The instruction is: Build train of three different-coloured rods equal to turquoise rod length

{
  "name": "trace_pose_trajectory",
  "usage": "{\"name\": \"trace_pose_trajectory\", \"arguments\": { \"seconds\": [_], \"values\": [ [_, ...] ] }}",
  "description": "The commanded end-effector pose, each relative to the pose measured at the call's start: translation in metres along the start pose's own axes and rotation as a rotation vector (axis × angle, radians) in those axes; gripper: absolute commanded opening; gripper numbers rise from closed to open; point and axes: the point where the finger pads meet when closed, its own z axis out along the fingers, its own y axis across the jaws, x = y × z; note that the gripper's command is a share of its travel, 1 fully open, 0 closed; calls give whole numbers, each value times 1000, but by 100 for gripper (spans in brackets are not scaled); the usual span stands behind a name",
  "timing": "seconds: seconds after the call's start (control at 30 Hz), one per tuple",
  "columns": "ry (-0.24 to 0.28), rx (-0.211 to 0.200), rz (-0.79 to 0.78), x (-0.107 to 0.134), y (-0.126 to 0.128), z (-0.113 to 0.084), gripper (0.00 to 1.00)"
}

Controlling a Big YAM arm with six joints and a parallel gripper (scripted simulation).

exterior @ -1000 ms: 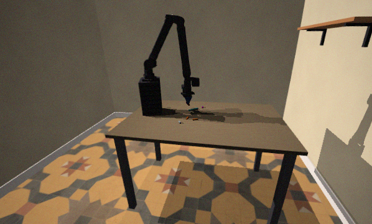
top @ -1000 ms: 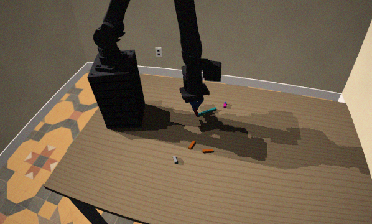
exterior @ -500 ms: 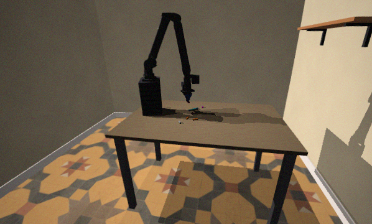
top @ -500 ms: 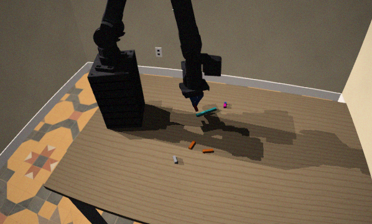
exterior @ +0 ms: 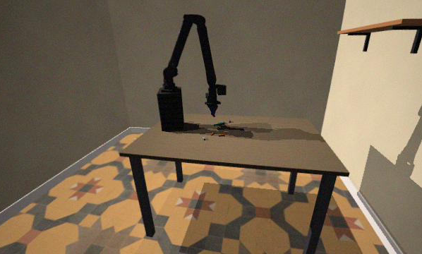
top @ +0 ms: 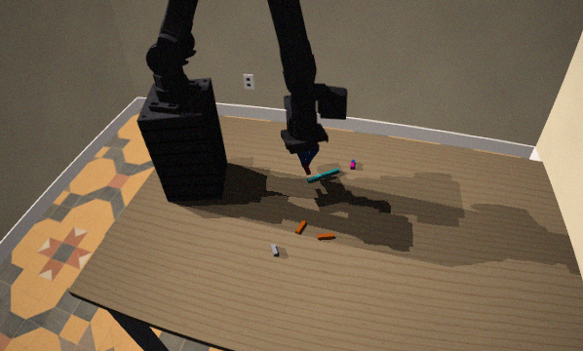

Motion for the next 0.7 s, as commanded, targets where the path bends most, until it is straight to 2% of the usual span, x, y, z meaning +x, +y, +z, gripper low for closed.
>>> {"name": "trace_pose_trajectory", "arguments": {
  "seconds": [0.0, 0.57, 0.67],
  "values": [
    [-13, -21, 5, -2, 3, 4, 4],
    [-13, -21, 5, -2, 3, 4, 4],
    [-9, -13, 32, -4, -14, 4, 4]
  ]
}}
